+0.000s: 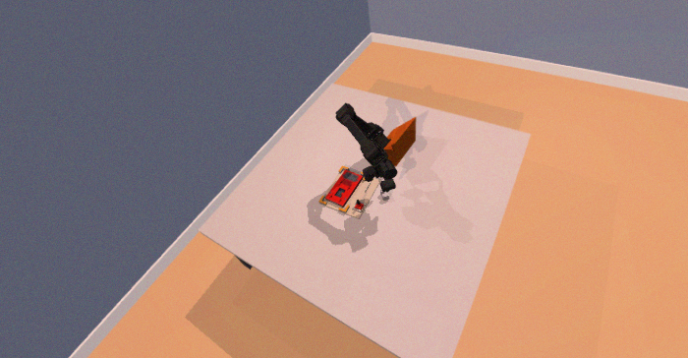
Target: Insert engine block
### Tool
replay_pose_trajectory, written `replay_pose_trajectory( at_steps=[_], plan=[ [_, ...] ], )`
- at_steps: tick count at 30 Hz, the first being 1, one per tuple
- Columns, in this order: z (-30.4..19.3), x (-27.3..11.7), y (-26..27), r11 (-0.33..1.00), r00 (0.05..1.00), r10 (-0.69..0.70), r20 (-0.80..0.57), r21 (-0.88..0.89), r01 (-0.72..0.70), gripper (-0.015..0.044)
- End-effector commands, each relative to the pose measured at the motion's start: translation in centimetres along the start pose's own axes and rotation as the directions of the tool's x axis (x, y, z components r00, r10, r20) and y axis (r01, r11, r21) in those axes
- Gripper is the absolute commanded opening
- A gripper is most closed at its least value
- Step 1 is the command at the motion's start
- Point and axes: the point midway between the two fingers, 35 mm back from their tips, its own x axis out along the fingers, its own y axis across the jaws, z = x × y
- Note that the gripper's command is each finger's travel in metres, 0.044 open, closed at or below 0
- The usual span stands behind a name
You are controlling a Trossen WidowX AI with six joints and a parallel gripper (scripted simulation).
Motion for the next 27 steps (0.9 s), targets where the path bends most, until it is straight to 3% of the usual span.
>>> replay_pose_trajectory(
  at_steps=[1, 4, 8, 27],
  plan=[
    [0.2, 0.5, -0.7, 0.999, 0.999, -0.034, 0.010, -0.029, 0.034, 0.0440],
    [0.2, 0.7, -0.7, 0.999, 0.999, -0.034, 0.010, -0.029, 0.034, 0.0440],
    [0.3, 4.0, -0.8, 0.999, 0.999, -0.034, 0.011, -0.029, 0.035, 0.0440],
    [0.3, 6.6, -0.7, 0.999, 0.999, -0.035, 0.012, -0.028, 0.035, 0.0440]
  ],
)
